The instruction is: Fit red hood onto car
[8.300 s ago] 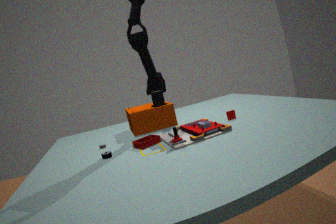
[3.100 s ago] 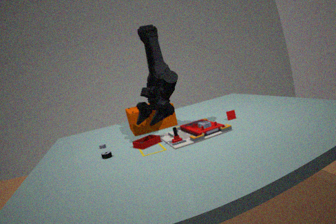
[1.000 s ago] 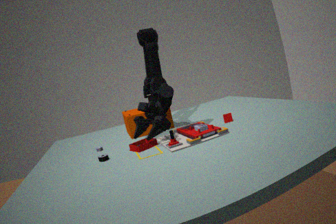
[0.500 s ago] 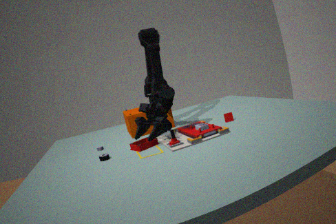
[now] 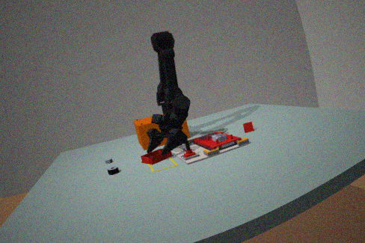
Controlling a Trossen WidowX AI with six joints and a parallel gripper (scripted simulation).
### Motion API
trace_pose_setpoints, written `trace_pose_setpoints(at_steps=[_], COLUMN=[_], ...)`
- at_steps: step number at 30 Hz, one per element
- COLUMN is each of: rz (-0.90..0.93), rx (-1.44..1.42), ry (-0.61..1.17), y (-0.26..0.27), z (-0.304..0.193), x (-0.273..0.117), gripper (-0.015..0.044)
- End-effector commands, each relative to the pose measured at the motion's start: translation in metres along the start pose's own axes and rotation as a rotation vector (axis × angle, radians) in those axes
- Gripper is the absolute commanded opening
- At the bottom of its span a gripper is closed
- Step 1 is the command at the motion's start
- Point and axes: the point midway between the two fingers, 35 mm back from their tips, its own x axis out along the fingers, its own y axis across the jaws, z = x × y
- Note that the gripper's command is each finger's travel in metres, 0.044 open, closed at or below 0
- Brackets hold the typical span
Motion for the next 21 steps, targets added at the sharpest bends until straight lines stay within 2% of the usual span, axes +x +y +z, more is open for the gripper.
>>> trace_pose_setpoints(at_steps=[1,14,18,21], rz=[0.004,0.004,0.000,0.000], rx=[-0.003,-0.003,-0.001,-0.001], ry=[0.004,0.004,0.000,0.000], y=[0.0007,0.0003,-0.0003,-0.0003], z=[-0.0023,-0.0076,-0.0058,-0.0058], x=[0.0013,0.0048,0.0038,0.0038], gripper=[0.0440,0.0440,0.0335,0.0315])
